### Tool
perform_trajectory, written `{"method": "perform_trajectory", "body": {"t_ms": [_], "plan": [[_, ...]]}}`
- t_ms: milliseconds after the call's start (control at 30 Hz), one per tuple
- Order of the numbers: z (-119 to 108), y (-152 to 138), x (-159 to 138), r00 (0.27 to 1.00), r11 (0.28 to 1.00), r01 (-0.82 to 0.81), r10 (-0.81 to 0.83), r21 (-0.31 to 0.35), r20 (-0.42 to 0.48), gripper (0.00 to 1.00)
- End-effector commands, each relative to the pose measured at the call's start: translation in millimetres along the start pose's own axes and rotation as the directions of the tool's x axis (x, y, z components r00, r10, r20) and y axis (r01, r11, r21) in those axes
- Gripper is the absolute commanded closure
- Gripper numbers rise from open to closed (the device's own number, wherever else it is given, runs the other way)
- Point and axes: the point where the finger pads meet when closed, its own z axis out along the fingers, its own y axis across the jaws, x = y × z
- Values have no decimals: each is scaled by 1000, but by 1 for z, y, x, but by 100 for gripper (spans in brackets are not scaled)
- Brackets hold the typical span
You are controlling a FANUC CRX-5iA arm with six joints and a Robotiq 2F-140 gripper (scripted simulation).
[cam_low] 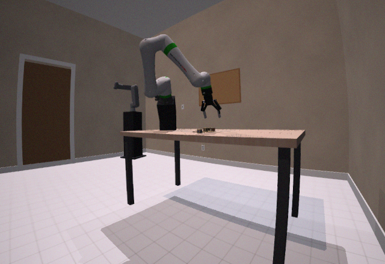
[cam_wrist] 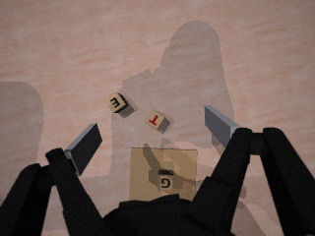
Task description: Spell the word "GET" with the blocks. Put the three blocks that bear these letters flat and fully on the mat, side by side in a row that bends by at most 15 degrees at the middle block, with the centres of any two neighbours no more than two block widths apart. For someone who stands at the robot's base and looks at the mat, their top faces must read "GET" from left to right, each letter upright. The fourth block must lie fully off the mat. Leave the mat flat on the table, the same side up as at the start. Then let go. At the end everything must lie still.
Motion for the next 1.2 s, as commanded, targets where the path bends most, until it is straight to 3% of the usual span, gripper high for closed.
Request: {"method": "perform_trajectory", "body": {"t_ms": [0, 67, 100, 133, 300, 333, 400, 433, 500, 533, 1167], "plan": [[0, 1, -7, 1000, 1000, 0, 0, 2, -1, 0], [-1, 3, -38, 1000, 1000, 1, -1, 7, -4, 0], [-1, 3, -38, 1000, 1000, 1, -1, 7, -4, 0], [-2, 4, -61, 1000, 1000, 0, 0, 7, -4, 0], [-2, 4, -61, 1000, 1000, 0, 0, 7, -4, 0], [-4, 4, -85, 1000, 1000, 0, 0, 5, -2, 0], [-4, 4, -85, 1000, 1000, 0, 0, 5, -2, 0], [-6, 4, -106, 1000, 1000, 0, 0, 2, 1, 0], [-6, 4, -106, 1000, 1000, 0, 0, 2, 1, 0], [-7, 4, -120, 1000, 1000, -1, 1, -1, 4, 0], [-8, 4, -128, 1000, 1000, -1, 1, -2, 5, 0]]}}
